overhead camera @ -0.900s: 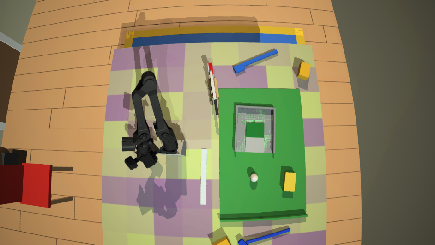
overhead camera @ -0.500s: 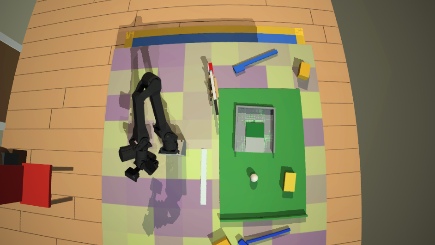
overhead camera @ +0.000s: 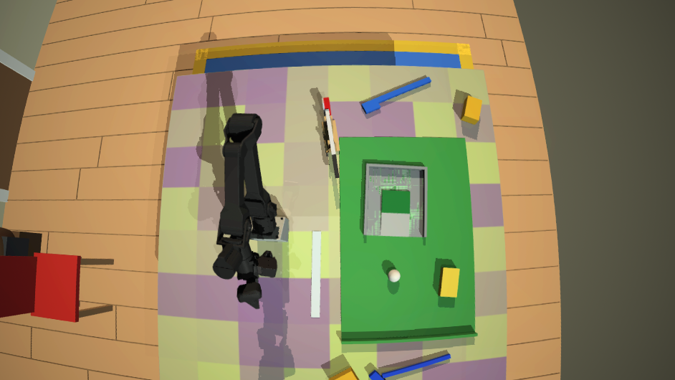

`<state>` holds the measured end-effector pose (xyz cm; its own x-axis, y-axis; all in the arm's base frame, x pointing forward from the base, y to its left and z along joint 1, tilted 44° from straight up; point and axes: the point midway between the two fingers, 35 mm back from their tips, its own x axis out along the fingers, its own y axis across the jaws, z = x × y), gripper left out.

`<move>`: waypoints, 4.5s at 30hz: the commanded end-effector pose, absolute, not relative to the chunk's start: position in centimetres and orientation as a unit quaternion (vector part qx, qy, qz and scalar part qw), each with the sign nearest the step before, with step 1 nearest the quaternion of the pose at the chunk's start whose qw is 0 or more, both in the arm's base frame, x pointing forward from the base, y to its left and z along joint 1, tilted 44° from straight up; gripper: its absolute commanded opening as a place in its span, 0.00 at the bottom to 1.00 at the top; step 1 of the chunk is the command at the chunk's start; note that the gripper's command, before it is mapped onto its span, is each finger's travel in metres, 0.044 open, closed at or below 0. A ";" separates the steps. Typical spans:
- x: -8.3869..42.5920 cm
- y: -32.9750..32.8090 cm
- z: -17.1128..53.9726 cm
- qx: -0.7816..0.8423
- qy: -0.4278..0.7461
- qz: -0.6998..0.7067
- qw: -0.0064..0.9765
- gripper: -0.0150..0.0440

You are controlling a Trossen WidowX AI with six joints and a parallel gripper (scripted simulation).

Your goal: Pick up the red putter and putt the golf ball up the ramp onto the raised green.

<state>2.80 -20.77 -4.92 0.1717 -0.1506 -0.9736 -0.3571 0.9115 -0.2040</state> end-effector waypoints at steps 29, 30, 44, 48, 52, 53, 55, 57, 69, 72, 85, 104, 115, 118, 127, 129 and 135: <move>24.1 9.8 11.9 -0.294 0.182 0.644 0.682 1.00; 23.4 11.1 12.6 -0.287 0.168 0.665 0.669 1.00; 20.1 17.3 15.8 -0.251 0.112 0.749 0.603 1.00; 20.0 18.3 14.8 -0.250 0.111 0.749 0.603 1.00; 20.0 18.7 14.5 -0.250 0.111 0.749 0.603 1.00; 20.0 18.8 14.4 -0.250 0.111 0.749 0.603 1.00; 19.9 19.2 14.0 -0.250 0.111 0.749 0.603 1.00; 19.9 19.7 13.5 -0.250 0.111 0.749 0.603 1.00; 19.7 20.8 12.5 -0.250 0.111 0.749 0.603 1.00; 19.7 21.1 12.1 -0.250 0.111 0.749 0.603 1.00; 19.6 21.9 11.3 -0.249 0.110 0.749 0.604 1.00; 19.7 22.0 11.7 -0.252 0.103 0.749 0.604 0.31; 20.2 20.7 12.6 -0.257 0.106 0.748 0.603 0.25; 20.4 19.8 13.4 -0.259 0.108 0.748 0.602 0.25; 20.7 17.1 16.0 -0.259 0.110 0.748 0.601 0.25; 20.7 16.5 16.7 -0.258 0.109 0.748 0.601 0.25; 20.5 15.0 18.6 -0.254 0.106 0.749 0.603 0.25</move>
<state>20.50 15.53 17.60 -0.1445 0.8423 -0.5192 -0.9578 -0.2508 -0.1402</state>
